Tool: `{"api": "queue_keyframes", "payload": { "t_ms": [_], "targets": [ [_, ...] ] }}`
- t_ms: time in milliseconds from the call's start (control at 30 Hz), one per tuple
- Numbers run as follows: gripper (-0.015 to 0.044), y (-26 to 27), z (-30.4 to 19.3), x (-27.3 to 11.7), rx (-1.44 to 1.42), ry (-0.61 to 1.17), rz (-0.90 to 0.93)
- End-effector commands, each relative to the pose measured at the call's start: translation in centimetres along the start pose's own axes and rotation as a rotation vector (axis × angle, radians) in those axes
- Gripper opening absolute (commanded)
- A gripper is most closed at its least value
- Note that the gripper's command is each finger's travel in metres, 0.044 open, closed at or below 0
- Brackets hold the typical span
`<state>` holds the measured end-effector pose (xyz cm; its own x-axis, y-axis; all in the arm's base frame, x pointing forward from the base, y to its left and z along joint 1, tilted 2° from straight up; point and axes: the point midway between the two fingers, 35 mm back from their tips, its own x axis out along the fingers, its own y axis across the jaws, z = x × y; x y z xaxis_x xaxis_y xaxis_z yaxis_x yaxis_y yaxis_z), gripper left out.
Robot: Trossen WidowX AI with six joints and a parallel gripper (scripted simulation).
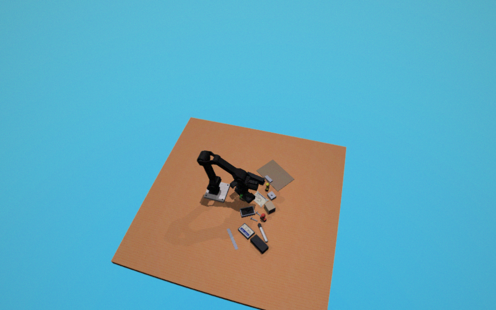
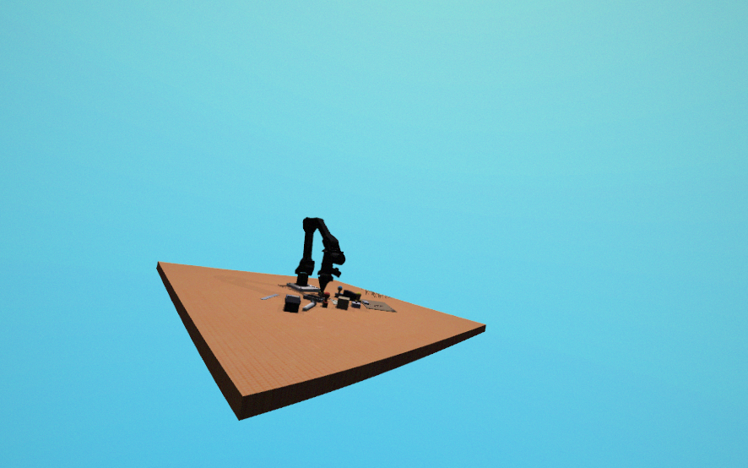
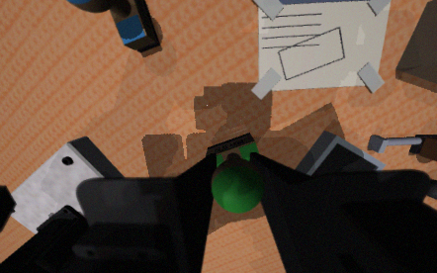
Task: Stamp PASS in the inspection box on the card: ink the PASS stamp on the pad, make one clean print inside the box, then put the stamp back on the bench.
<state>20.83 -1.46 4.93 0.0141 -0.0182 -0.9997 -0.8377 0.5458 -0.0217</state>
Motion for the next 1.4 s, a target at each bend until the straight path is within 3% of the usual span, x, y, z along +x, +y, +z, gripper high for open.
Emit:
{"api": "queue_keyframes", "payload": {
  "t_ms": [0, 333, 467, 767, 1367],
  "targets": [
    [0.0000, 0.1, -0.1, 0.4, -0.005, 0.004, 0.002],
    [0.0263, 0.0, 0.0, 0.1, 0.000, 0.000, 0.001],
    [0.0268, -0.1, 0.1, -0.7, 0.000, 0.001, 0.001],
    [0.0268, 0.2, 0.0, -11.4, -0.005, 0.004, 0.002],
    [0.0268, 0.3, 0.0, -11.6, -0.005, 0.004, 0.002]
  ]
}}
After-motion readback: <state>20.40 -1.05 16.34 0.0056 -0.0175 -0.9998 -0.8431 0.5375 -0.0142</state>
